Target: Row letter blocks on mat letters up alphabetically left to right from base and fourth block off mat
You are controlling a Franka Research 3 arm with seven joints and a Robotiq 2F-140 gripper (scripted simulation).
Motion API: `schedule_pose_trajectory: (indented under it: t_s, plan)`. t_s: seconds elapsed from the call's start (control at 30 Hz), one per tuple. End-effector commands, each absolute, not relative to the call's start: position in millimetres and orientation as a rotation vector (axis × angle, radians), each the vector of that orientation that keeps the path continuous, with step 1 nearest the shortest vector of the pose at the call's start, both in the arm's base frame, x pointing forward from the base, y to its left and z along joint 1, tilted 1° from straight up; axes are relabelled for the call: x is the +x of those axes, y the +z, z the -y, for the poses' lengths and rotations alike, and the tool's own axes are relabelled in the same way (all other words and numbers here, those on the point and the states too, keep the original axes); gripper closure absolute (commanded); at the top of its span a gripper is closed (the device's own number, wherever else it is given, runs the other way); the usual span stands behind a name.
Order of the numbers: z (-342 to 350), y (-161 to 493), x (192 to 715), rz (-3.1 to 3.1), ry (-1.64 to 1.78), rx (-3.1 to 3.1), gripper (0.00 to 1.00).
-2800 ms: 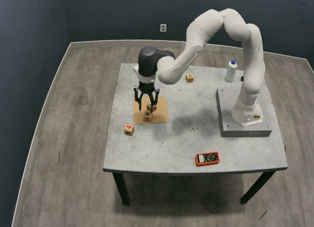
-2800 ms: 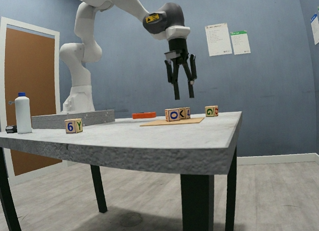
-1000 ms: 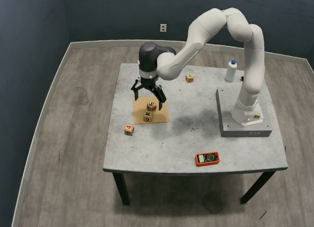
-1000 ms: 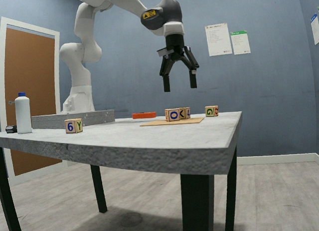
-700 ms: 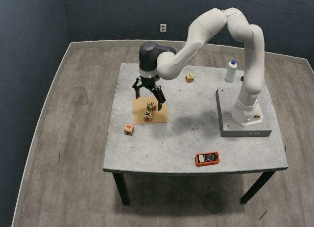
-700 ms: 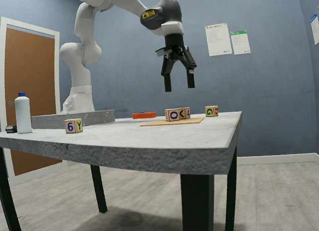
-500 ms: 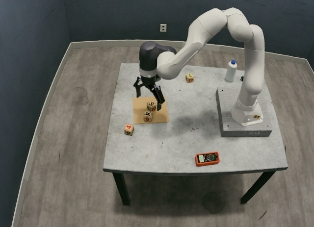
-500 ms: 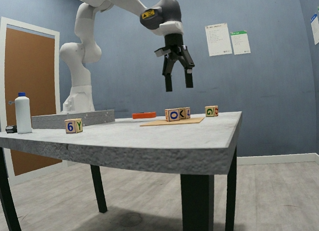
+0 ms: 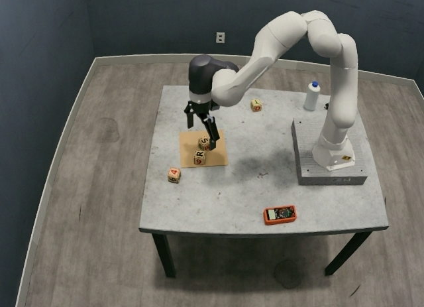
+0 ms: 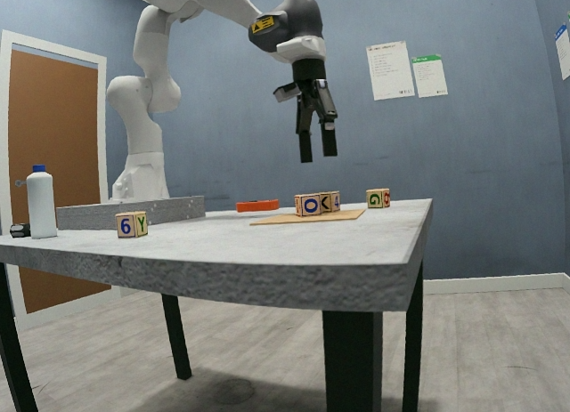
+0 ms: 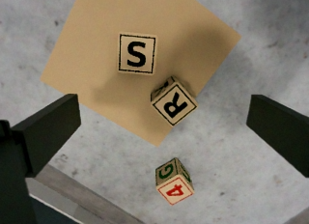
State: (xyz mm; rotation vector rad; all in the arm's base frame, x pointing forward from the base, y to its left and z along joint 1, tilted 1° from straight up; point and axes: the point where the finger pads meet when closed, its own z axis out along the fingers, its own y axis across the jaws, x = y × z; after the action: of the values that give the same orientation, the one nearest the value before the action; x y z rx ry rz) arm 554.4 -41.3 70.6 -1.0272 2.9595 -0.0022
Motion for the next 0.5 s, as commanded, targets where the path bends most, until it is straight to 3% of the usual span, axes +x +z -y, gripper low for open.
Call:
schedule_pose_trajectory:
  t_s: [0.0,0.47]
  plan:
    - [41.9,71.0,553.4,-3.027,-0.012,-0.82,0.0]
    - [48.1,72.1,551.7,-3.092,-0.011,-0.523,0.0]
